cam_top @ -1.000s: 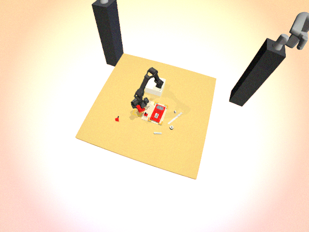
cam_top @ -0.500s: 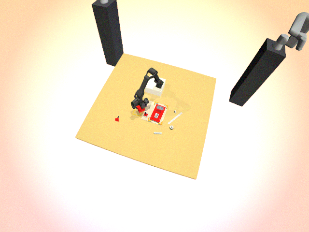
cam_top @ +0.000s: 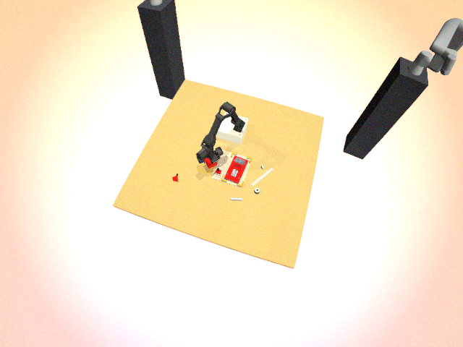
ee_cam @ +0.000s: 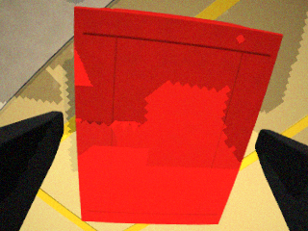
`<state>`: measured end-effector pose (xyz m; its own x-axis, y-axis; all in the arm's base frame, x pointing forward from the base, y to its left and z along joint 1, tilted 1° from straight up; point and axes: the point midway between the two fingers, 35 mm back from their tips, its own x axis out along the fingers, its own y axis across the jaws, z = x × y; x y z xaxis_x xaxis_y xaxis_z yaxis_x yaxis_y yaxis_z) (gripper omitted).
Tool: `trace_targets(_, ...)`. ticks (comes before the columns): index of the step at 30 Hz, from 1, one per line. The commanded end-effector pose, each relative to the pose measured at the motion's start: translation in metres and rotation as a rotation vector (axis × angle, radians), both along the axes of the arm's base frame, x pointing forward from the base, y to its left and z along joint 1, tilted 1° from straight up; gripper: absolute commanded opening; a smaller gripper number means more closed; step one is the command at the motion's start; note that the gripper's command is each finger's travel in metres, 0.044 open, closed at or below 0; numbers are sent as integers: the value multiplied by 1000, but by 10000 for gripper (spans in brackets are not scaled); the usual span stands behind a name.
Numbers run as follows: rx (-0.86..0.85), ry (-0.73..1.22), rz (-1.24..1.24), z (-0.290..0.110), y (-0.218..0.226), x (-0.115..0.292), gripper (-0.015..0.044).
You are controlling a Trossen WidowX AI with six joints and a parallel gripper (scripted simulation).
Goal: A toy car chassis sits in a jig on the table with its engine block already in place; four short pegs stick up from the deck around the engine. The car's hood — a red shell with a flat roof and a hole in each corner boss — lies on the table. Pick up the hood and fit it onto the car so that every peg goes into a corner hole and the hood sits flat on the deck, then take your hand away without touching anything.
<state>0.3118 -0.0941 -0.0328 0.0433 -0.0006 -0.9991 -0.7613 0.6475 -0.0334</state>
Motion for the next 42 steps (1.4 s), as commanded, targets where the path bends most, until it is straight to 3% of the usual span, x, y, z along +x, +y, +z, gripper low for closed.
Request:
trace_targets(1, 3, 1, -3, -3, 1, -1, 440)
trace_targets(8, 3, 1, -3, -6, 1, 0, 440)
trace_targets(12, 0, 0, 0, -4, 0, 0, 335)
trace_targets(21, 0, 0, 0, -4, 0, 0, 275)
trace_targets(32, 1, 1, 0, 9, 0, -1, 0)
trace_targets(42, 1, 0, 0, 39, 0, -2, 0)
